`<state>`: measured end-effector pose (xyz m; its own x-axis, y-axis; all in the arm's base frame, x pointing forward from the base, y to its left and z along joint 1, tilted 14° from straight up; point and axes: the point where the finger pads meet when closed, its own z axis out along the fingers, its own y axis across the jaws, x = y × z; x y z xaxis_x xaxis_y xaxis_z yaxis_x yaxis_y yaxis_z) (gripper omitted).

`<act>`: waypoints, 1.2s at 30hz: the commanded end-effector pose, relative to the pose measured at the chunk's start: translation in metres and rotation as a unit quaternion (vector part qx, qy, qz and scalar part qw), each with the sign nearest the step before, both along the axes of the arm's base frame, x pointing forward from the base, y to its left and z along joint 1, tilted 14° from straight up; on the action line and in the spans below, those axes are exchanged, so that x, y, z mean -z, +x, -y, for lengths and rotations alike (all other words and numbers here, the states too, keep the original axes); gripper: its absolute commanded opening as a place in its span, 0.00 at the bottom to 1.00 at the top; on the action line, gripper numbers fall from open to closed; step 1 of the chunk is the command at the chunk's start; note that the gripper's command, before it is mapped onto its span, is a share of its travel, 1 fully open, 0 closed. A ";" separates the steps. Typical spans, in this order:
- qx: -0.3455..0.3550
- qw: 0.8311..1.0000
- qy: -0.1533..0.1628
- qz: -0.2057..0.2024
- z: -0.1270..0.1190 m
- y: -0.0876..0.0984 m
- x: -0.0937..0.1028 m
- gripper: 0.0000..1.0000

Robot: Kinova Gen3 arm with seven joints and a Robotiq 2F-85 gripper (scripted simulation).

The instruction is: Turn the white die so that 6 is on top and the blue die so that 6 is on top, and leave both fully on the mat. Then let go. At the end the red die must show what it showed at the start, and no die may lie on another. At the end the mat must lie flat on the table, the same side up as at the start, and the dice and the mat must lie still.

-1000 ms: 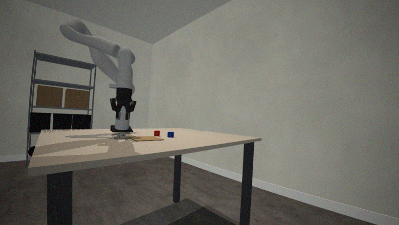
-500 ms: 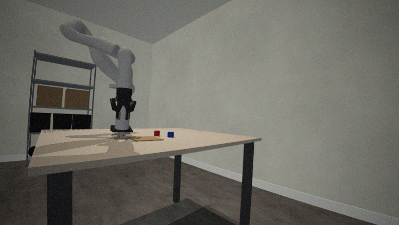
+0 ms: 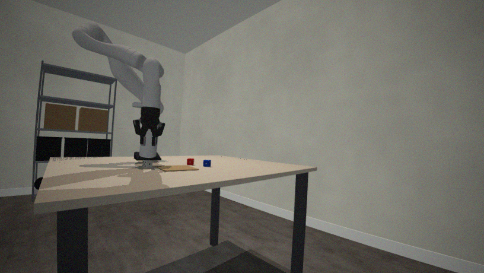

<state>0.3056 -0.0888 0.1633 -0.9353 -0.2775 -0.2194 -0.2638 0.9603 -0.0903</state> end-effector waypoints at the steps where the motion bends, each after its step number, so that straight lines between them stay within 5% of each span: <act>1: -0.006 1.000 0.000 0.000 -0.001 0.000 0.003 0.46; 36: -0.007 1.000 0.000 0.000 0.002 0.010 0.043 0.46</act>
<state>0.3155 -0.0942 0.1239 -0.9334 -0.2866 -0.2158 -0.2713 0.9575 -0.0980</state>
